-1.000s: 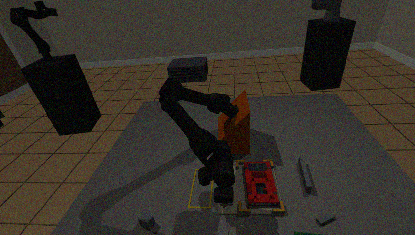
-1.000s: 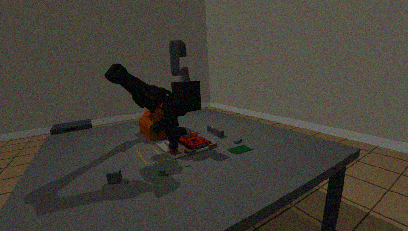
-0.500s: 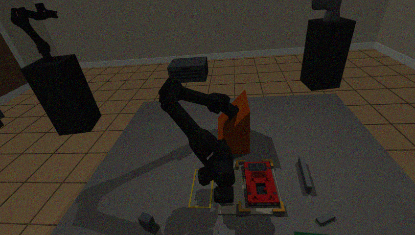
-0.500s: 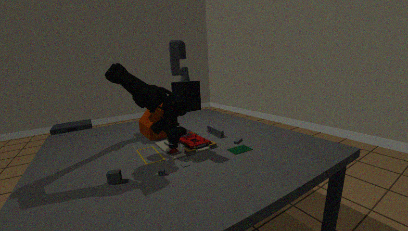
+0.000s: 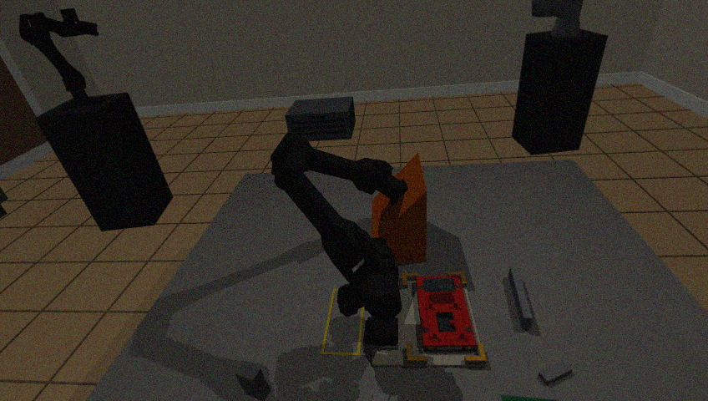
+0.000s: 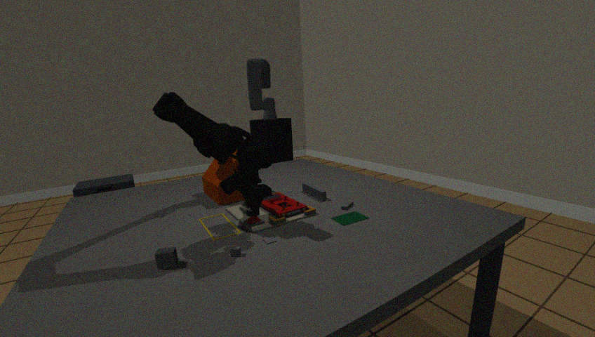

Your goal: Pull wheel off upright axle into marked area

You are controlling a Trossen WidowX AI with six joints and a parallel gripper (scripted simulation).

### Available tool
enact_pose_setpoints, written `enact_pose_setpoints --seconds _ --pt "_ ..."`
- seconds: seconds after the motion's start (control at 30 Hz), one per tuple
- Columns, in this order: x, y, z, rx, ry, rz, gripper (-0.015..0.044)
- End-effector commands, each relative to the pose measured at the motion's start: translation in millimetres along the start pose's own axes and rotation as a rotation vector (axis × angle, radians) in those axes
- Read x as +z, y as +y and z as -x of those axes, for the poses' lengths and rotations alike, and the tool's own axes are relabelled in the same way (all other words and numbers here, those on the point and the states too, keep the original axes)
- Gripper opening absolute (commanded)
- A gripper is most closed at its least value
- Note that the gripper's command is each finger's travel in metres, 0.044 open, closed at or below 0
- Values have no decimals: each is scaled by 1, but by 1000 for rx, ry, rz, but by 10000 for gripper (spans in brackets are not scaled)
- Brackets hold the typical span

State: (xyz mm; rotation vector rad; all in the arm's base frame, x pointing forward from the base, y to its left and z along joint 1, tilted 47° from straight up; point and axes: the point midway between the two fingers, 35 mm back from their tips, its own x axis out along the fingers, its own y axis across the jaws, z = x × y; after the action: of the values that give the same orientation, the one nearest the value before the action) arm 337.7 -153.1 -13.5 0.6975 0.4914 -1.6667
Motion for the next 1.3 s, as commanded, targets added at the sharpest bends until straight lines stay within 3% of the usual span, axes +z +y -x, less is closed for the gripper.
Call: enact_pose_setpoints --seconds 0.0,1.27 --pt "-1 -1 5 2 0 7 0" --pt "-1 -1 17 7 -1 9 0"
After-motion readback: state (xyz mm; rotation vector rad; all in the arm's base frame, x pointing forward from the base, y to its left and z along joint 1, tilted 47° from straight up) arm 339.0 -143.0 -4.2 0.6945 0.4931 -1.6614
